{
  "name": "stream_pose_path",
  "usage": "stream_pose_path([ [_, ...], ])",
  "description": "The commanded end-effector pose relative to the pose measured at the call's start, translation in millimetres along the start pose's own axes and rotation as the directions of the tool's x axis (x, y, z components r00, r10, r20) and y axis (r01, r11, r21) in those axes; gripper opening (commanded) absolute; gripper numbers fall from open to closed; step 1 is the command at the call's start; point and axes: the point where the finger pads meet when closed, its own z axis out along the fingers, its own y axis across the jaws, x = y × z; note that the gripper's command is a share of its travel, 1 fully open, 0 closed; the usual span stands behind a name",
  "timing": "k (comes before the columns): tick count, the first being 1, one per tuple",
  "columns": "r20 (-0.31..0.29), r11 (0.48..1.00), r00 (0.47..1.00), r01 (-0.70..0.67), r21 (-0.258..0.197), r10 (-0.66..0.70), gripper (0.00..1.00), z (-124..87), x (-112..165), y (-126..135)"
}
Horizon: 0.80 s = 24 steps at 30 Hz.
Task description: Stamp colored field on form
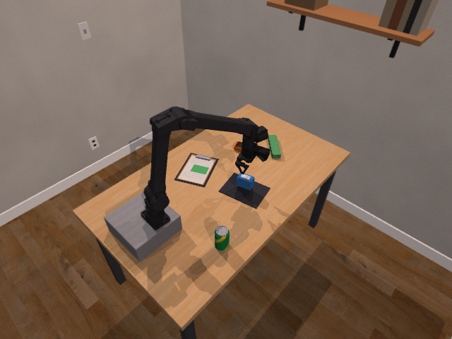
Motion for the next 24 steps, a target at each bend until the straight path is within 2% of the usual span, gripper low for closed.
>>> stream_pose_path([
  [1,0.017,0.999,1.0,-0.019,-0.034,0.02,1.0,-13,-8,11],
  [5,0.017,0.999,1.0,-0.015,-0.034,0.016,1.0,-13,-8,11],
  [6,0.02,0.999,1.0,-0.015,-0.039,0.016,1.0,-19,-9,13],
  [7,0.033,0.998,0.999,-0.014,-0.064,0.016,1.0,-37,-12,17],
  [8,0.033,0.998,0.999,-0.014,-0.065,0.016,1.0,-44,-12,17],
  [10,0.033,0.998,0.999,-0.014,-0.065,0.016,1.0,-44,-12,17],
  [13,0.032,0.998,0.999,-0.011,-0.068,0.014,1.0,-74,-11,15],
  [15,0.033,0.998,0.999,-0.011,-0.069,0.013,1.0,-84,-11,14],
  [18,0.028,0.998,1.0,-0.011,-0.061,0.012,1.0,-80,-11,14],
  [19,0.013,0.999,1.0,-0.011,-0.034,0.012,1.0,-64,-11,15],
  [21,-0.013,1.0,1.0,-0.011,0.011,0.011,1.0,-43,-1,-2],
  [24,-0.011,1.0,1.0,-0.011,0.008,0.011,1.0,-44,-2,-1],
])
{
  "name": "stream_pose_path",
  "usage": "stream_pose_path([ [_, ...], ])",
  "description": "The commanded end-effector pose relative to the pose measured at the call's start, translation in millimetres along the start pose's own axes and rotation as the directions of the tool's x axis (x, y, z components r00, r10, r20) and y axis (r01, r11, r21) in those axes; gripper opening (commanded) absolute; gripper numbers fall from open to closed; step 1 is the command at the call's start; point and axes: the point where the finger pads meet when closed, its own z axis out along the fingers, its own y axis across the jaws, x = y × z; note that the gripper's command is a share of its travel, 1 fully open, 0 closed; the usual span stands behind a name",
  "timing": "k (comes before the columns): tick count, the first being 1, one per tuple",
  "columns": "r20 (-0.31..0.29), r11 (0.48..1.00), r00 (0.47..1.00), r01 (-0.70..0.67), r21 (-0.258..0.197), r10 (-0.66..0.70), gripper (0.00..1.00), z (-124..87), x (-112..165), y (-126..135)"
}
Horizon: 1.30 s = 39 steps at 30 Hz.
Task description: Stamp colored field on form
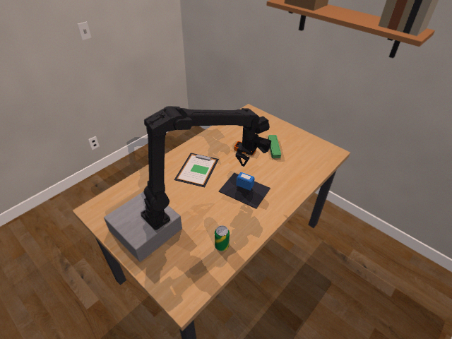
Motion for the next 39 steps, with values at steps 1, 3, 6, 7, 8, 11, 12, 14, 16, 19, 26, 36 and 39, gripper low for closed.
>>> stream_pose_path([
  [1,-0.006,1.0,1.0,-0.002,0.003,0.002,1.0,3,-4,5],
  [3,-0.006,1.0,1.0,-0.002,0.003,0.002,1.0,3,-4,5],
  [6,0.013,0.996,0.996,0.09,-0.028,-0.089,1.0,-15,15,13],
  [7,0.008,0.989,0.989,0.145,-0.019,-0.145,1.0,-11,26,14],
  [8,0.009,0.975,0.976,0.219,-0.019,-0.219,1.0,-10,39,19],
  [11,0.003,0.913,0.913,0.407,-0.008,-0.407,1.0,0,96,44],
  [12,0.013,0.892,0.892,0.451,-0.018,-0.451,1.0,-5,92,55],
  [14,0.003,0.834,0.834,0.552,-0.007,-0.552,1.0,-1,147,53],
  [16,0.011,0.757,0.757,0.653,-0.012,-0.653,1.0,-12,172,64],
  [19,0.011,0.656,0.656,0.755,-0.011,-0.755,1.0,-10,224,63],
  [26,0.017,0.205,0.205,0.979,-0.01,-0.979,1.0,-11,318,56],
  [36,0.039,-0.165,-0.164,0.986,-0.008,-0.986,1.0,-12,313,59],
  [39,-0.005,-0.185,-0.185,0.983,-0.01,-0.983,1.0,17,323,56],
])
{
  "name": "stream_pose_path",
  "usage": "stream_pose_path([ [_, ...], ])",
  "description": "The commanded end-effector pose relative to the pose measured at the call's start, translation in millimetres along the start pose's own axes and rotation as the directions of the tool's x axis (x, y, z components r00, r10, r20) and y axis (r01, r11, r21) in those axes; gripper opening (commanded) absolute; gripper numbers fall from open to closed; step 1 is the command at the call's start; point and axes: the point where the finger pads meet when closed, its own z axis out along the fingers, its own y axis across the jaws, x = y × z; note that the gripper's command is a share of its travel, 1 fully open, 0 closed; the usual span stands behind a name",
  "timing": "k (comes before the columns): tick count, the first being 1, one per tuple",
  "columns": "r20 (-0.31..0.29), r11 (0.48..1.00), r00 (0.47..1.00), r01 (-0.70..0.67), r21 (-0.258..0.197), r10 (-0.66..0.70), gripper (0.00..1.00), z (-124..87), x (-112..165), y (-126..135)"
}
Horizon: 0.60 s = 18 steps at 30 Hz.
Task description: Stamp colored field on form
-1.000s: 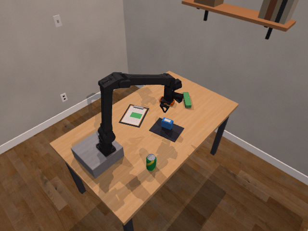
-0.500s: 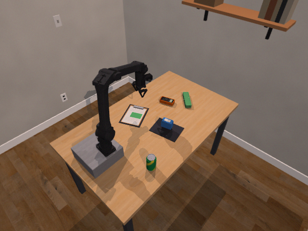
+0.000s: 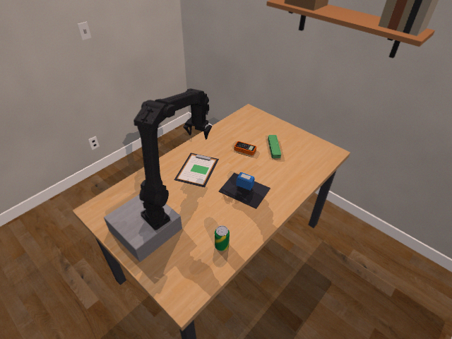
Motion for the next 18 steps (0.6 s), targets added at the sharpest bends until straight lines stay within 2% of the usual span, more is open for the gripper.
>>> stream_pose_path([
  [1,-0.005,0.996,0.996,0.094,-0.009,-0.094,1.0,30,-3,10],
  [4,-0.006,0.997,0.997,0.078,-0.007,-0.078,1.0,97,-2,2],
  [5,-0.006,0.997,0.997,0.078,-0.007,-0.078,1.0,97,-2,1],
  [7,-0.007,0.997,0.997,0.076,-0.007,-0.076,1.0,119,1,0],
  [8,-0.007,0.997,0.997,0.076,-0.007,-0.076,1.0,120,1,0],
  [10,0.046,0.997,0.996,0.075,-0.004,-0.075,1.0,104,-23,1],
  [11,0.087,0.997,0.993,0.075,-0.002,-0.074,1.0,83,-28,1],
  [18,0.067,0.998,0.995,0.069,-0.004,-0.069,1.0,83,-23,0],
])
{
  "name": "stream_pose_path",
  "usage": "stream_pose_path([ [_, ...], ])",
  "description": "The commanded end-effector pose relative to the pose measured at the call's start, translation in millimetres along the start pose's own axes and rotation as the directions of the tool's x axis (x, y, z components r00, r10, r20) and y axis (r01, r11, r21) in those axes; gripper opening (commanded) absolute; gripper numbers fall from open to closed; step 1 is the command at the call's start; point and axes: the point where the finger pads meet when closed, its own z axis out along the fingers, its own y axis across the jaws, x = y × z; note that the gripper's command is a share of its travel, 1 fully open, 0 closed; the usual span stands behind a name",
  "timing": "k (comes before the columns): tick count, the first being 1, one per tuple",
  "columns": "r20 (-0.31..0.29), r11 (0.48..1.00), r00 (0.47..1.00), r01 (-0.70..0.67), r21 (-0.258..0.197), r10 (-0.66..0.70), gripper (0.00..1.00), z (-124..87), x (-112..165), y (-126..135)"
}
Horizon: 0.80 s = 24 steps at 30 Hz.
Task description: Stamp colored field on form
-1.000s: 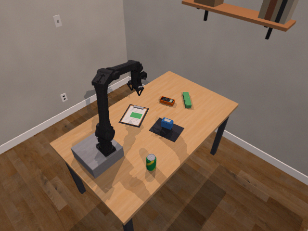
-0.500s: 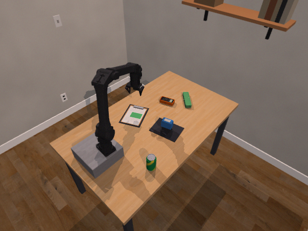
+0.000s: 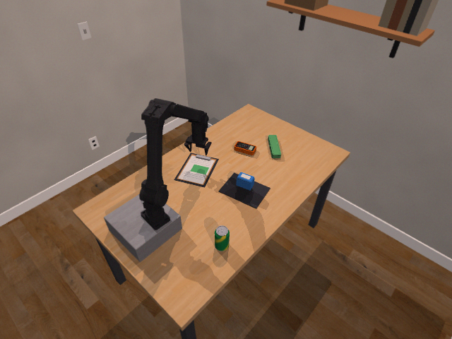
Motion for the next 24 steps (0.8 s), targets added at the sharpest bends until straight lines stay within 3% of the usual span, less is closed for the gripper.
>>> stream_pose_path([
  [1,0.06,1.0,0.998,-0.002,0.0,0.002,1.0,-24,-25,-5],
  [4,-0.017,1.0,1.0,-0.001,-0.003,0.001,1.0,5,2,-3],
  [7,0.005,1.0,1.0,-0.001,-0.002,0.001,1.0,-1,-8,-4],
  [10,0.046,1.0,0.999,-0.002,-0.001,0.002,1.0,-21,-13,-4],
  [15,0.018,1.0,1.0,-0.002,-0.002,0.002,1.0,-7,-10,-4],
  [24,0.02,1.0,1.0,-0.002,-0.002,0.002,1.0,-8,-10,-4],
])
